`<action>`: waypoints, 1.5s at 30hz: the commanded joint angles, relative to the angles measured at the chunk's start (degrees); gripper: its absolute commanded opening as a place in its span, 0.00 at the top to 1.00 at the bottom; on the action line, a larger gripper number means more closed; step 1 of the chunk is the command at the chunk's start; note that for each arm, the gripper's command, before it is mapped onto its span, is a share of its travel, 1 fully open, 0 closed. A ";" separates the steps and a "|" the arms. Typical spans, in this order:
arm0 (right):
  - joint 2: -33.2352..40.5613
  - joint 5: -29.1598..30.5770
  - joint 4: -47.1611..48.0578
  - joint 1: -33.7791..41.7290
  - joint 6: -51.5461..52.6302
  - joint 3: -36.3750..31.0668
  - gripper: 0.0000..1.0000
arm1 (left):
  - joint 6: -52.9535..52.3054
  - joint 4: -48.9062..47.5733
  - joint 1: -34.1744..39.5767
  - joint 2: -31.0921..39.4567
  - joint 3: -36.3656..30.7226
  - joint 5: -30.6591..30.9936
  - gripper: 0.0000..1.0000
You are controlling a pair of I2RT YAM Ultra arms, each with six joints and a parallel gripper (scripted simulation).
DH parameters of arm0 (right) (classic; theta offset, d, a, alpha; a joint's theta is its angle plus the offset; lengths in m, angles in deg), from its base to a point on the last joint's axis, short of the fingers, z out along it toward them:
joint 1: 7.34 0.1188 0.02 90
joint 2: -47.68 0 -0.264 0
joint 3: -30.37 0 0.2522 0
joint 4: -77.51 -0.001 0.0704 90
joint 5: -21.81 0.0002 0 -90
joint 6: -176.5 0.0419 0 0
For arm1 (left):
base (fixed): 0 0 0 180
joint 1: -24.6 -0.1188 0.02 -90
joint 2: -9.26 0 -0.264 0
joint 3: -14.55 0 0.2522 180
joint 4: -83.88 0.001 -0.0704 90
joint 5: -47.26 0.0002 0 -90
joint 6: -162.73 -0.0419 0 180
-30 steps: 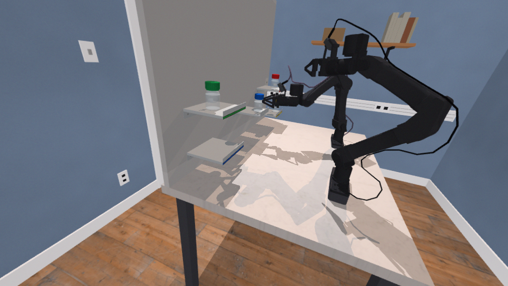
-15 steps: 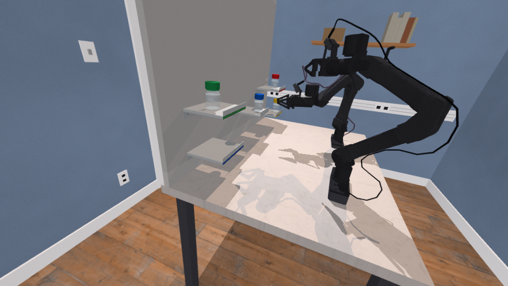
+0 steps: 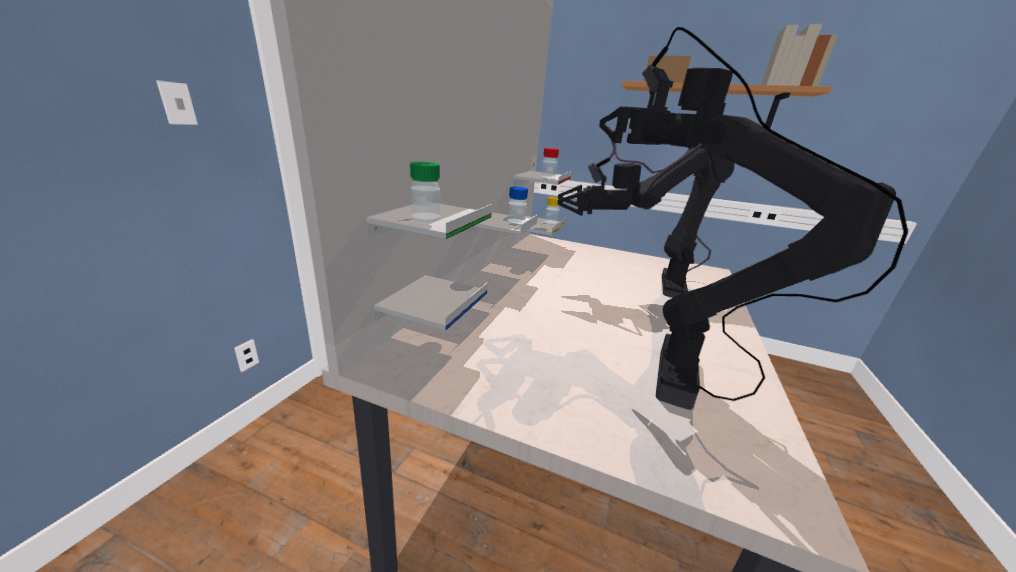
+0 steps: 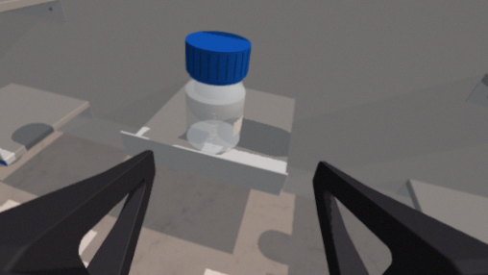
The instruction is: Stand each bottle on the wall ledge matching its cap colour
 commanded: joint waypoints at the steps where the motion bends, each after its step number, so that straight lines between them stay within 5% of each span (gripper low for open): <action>1: 5.92 -3.69 -6.92 -4.01 -1.06 0.47 0.12 | -0.80 -11.79 2.01 -4.32 -3.18 -6.72 0.00; 9: 19.78 -15.05 -21.17 -21.50 -2.03 5.56 0.12 | -0.77 -35.86 8.43 -17.39 -13.22 -21.30 0.00; 19: 20.61 -24.29 -28.48 -34.64 -1.86 13.33 0.12 | -2.16 -51.44 12.19 -26.04 -19.28 -29.23 0.00; 44: 20.14 -25.34 -28.96 -37.55 -1.71 15.10 0.12 | -2.76 -53.34 12.22 -27.41 -19.38 -28.99 0.00; 45: 20.06 -26.34 -30.13 -37.53 -2.48 15.64 0.12 | -2.97 -54.29 12.22 -27.39 -19.38 -28.95 0.11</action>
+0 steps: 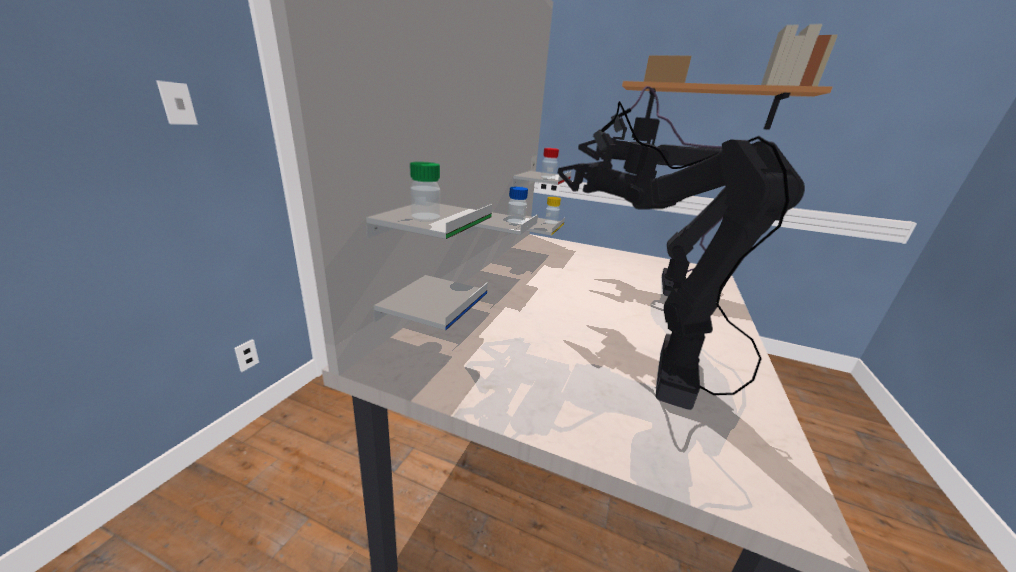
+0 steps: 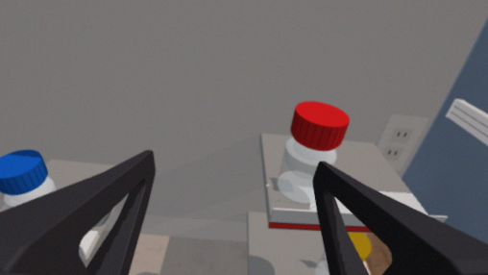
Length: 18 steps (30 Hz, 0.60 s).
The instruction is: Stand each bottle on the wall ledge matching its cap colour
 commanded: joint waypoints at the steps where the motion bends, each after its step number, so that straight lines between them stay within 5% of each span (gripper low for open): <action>1: -0.15 -2.54 -3.17 -0.48 -1.42 1.45 0.12 | -0.02 -2.19 0.11 0.49 0.50 -0.39 0.19; 4: -0.44 -3.75 -4.27 -0.57 -2.21 1.47 0.12 | 0.06 -2.73 0.05 0.15 0.48 -0.28 0.19; 18: -6.81 -32.25 -29.46 -8.10 -19.82 12.06 0.12 | 1.46 -13.07 -4.16 -14.02 1.86 1.86 0.19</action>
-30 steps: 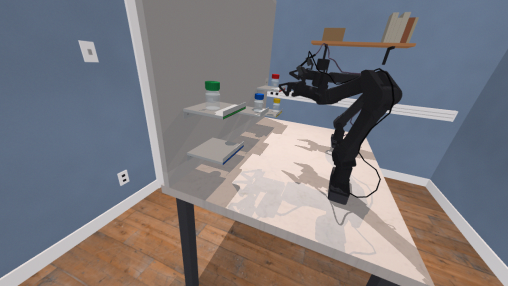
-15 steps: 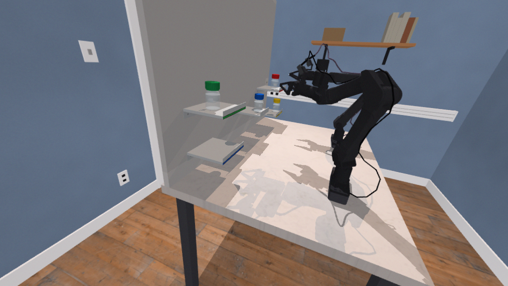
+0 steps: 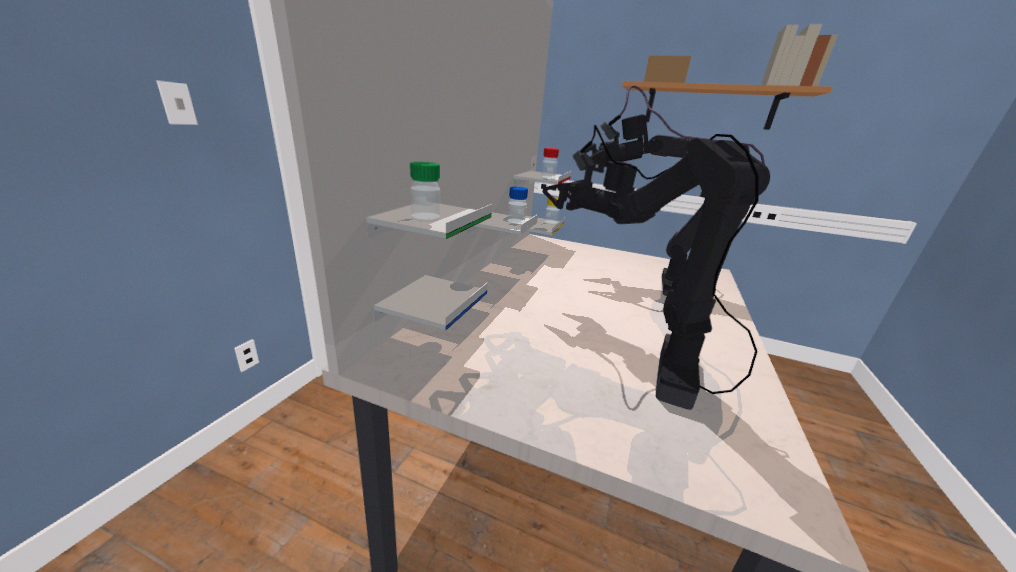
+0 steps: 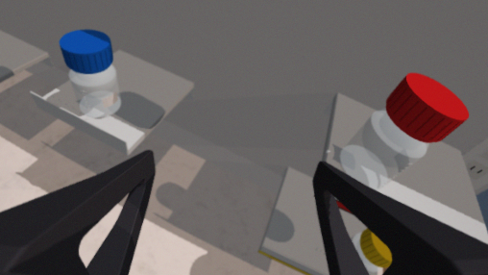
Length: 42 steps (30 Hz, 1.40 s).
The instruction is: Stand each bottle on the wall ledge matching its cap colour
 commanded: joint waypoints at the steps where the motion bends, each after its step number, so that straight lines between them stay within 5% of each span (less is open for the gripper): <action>1: -1.83 -10.88 -10.15 -2.09 -6.31 4.10 0.12 | 0.72 -4.10 -1.07 -2.12 2.01 1.03 0.19; 3: -1.83 -10.88 -10.15 -2.09 -6.31 4.10 0.12 | 0.72 -4.10 -1.07 -2.12 2.01 1.03 0.19; 18: -10.43 -44.79 -35.68 -12.41 -22.00 18.64 0.12 | 1.28 -10.25 -3.94 -17.46 7.39 1.62 0.19; 29: -16.42 -47.05 -46.75 -14.11 -31.10 26.96 0.12 | 1.16 -9.42 -4.07 -18.13 8.09 1.44 0.19; 42: -17.81 -46.93 -50.20 -14.07 -33.82 29.00 0.12 | 1.15 -6.61 -4.75 -19.38 10.93 2.22 0.19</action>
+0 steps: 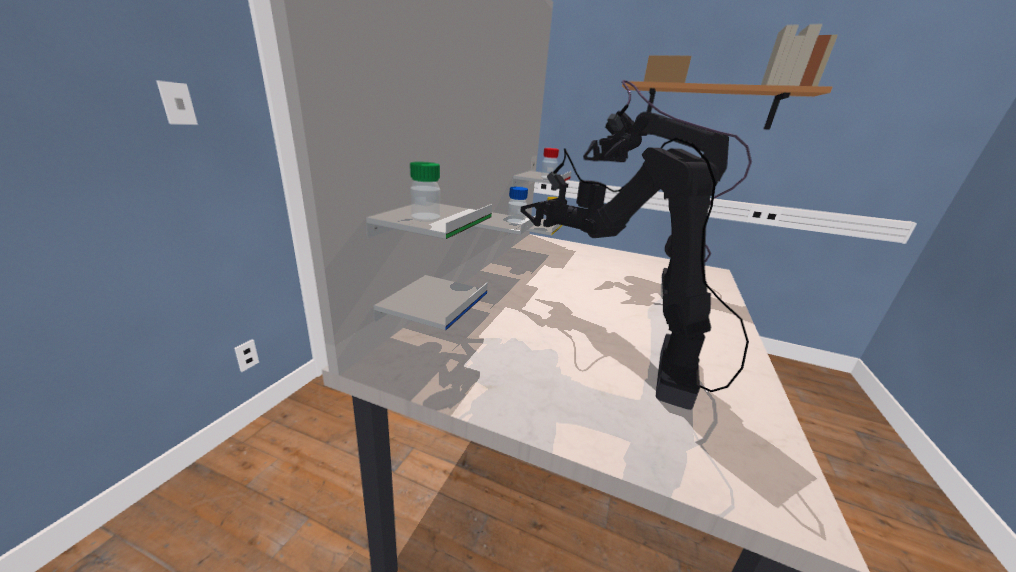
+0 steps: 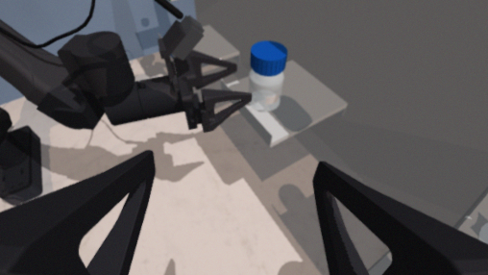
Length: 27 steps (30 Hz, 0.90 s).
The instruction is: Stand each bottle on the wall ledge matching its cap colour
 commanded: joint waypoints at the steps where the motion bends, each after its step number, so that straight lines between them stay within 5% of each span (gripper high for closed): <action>1: -0.63 -1.45 -2.27 -0.45 -1.11 1.67 0.12 | 0.41 1.52 -0.84 -0.21 3.01 0.96 0.19; 27: -0.77 -1.45 -2.63 -0.46 -1.42 1.86 0.12 | 0.42 4.32 -2.93 -6.32 11.98 3.05 0.19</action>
